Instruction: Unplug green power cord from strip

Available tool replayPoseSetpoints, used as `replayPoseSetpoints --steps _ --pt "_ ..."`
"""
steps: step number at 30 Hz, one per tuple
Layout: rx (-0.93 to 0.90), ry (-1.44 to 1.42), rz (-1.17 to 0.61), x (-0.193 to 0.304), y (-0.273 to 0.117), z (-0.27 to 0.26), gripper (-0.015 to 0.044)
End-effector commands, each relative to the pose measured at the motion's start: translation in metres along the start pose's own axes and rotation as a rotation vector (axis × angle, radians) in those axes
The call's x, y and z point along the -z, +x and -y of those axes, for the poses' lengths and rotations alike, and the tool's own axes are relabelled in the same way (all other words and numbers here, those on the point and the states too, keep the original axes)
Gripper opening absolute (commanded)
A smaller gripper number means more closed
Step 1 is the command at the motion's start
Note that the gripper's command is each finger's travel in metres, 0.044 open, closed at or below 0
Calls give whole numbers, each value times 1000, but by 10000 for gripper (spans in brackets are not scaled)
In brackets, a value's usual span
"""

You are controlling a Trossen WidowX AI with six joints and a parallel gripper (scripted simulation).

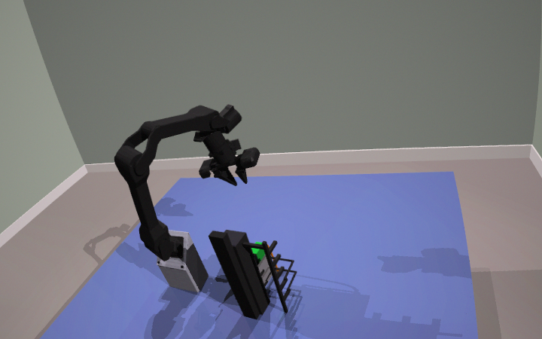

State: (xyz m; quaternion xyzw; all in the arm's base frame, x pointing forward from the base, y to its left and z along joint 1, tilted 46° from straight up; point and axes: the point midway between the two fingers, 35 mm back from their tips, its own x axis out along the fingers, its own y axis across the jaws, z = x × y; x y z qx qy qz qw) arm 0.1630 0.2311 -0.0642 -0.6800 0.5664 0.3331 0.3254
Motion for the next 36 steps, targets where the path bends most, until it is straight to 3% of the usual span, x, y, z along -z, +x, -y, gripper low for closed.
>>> replayPoseSetpoints --steps 1,10,36 --pt "-37 72 -75 52 22 43 160" --pt "-140 193 -208 158 65 88 160" --pt "-141 193 -210 184 60 84 160"
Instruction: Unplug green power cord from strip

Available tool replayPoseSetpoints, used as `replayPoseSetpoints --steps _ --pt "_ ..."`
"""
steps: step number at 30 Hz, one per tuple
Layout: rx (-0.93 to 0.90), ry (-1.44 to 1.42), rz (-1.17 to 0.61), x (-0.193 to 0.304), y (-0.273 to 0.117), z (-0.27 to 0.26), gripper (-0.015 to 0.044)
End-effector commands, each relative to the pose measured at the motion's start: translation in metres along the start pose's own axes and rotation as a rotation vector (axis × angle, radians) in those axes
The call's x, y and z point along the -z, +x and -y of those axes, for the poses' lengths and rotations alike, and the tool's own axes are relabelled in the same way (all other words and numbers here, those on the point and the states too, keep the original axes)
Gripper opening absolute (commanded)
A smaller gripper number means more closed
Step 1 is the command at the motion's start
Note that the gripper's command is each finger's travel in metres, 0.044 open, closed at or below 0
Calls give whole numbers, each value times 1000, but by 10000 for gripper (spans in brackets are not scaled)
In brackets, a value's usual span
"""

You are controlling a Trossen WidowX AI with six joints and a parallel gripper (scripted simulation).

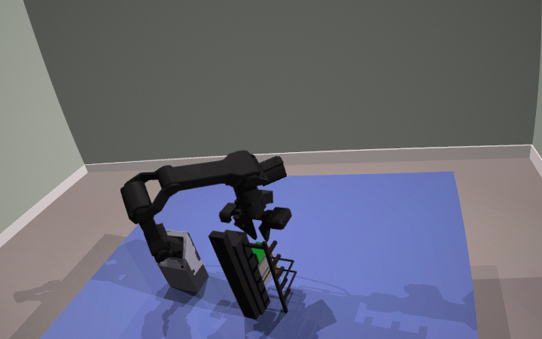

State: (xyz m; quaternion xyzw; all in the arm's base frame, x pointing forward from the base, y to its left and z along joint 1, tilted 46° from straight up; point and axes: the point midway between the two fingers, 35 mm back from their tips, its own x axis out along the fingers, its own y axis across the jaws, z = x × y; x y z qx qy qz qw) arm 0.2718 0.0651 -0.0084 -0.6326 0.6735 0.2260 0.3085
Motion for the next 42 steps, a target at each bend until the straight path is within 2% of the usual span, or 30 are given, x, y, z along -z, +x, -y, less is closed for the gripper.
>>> replayPoseSetpoints --steps 1,29,33,42 --pt "2 -8 -7 9 1 -1 160" --pt "2 -8 -8 21 13 -1 160" --pt "1 2 -1 20 10 0 55" --pt "1 2 -1 20 10 0 0"
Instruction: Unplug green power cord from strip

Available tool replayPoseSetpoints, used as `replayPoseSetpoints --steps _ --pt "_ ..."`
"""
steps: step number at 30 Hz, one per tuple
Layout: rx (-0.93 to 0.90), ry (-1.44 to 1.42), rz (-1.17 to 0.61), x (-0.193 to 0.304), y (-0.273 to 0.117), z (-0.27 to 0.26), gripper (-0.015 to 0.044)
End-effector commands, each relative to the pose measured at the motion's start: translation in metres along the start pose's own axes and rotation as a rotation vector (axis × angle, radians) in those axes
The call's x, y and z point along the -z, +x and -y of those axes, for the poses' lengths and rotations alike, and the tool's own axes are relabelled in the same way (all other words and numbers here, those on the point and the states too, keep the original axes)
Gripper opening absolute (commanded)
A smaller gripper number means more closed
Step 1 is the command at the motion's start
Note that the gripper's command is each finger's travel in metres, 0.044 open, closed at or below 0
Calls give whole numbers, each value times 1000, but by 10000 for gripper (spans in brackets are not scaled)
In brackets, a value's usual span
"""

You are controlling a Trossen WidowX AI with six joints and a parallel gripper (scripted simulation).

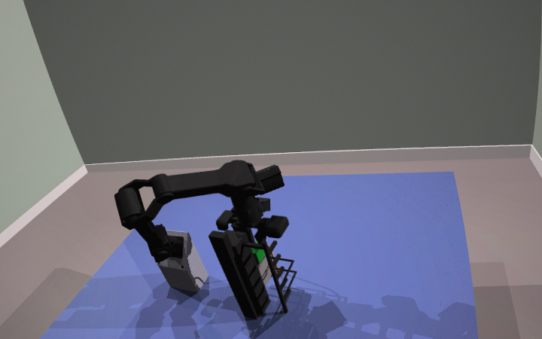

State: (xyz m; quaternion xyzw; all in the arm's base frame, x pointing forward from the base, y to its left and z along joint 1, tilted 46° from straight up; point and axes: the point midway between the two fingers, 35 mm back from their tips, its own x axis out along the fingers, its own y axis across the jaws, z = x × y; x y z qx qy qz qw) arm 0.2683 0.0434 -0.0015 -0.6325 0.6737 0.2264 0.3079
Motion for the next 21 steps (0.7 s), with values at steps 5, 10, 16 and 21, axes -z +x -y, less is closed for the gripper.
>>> replayPoseSetpoints --steps 5,10,16,21 --pt "2 2 0 -5 -1 1 0" --pt "2 1 0 -13 -1 2 0" --pt "2 0 0 -23 -2 3 0" --pt "2 -1 0 -31 -3 3 0"
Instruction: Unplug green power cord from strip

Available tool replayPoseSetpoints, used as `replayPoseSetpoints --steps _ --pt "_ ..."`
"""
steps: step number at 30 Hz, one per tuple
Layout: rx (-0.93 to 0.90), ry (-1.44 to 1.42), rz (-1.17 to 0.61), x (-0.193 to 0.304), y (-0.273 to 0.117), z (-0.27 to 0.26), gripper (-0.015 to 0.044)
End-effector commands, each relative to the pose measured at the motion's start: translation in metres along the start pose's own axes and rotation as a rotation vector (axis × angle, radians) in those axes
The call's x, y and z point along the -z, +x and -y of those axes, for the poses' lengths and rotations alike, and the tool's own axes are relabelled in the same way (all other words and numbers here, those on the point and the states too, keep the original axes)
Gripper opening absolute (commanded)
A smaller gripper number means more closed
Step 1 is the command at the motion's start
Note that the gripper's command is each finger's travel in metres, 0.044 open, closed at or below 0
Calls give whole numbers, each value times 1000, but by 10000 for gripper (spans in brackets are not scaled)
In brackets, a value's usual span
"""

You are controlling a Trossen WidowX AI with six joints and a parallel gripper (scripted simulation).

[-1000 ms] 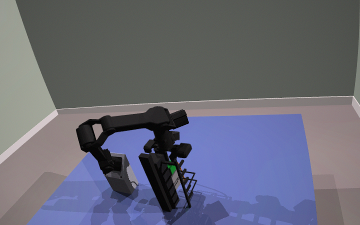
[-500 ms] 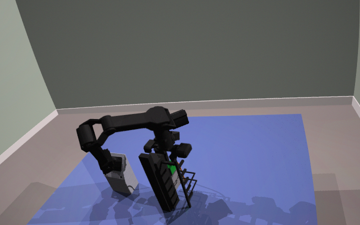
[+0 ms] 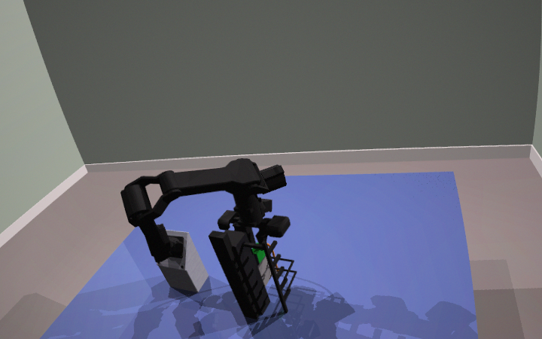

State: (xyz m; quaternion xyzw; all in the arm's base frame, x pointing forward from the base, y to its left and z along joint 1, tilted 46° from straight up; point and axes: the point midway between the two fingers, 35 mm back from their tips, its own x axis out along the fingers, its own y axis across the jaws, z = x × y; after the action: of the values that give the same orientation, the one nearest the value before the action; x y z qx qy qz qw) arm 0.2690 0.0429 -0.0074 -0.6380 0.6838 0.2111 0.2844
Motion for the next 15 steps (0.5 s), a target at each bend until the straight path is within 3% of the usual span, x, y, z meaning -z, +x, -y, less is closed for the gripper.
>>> replayPoseSetpoints --steps 1,15 --pt "9 7 60 -28 -9 3 0" --pt "10 5 59 -50 -15 3 0"
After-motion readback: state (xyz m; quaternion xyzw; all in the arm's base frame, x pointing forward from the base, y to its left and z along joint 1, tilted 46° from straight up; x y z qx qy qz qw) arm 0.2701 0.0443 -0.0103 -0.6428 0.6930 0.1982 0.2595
